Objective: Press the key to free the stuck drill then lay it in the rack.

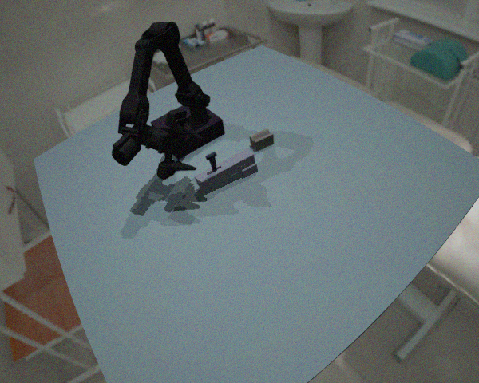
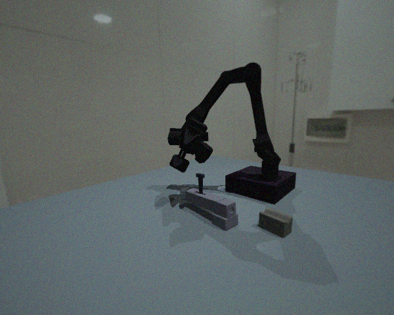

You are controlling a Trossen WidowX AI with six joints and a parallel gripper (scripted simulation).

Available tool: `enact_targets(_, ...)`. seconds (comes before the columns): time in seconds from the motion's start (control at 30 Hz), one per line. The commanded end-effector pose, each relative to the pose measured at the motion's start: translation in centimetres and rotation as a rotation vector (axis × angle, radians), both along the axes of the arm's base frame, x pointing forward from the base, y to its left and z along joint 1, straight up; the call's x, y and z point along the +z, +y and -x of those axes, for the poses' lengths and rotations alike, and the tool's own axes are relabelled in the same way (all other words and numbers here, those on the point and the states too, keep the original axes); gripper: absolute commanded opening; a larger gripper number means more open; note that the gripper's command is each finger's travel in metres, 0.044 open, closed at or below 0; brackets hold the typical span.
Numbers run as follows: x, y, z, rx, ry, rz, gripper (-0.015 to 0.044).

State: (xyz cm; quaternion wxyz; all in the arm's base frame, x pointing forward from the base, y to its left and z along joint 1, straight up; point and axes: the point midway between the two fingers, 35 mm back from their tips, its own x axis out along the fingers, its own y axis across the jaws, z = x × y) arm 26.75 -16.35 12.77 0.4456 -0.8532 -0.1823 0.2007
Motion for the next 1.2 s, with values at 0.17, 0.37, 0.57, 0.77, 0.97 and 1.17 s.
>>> enact_targets(0.17,0.0,0.0,0.0,0.0,0.0,0.0,0.0242)
enact_targets(0.37,-0.9,1.1,-0.7,0.111,-0.023,0.268,0.0085)
enact_targets(0.57,-2.7,3.6,-1.5,0.488,-0.139,0.873,0.0)
enact_targets(0.77,-3.7,5.3,-1.3,0.996,-0.357,1.384,0.0)
enact_targets(0.97,-3.7,6.2,-0.5,1.607,-0.683,1.73,0.0)
enact_targets(1.17,-3.1,6.5,0.1,2.062,-0.968,1.825,0.0)
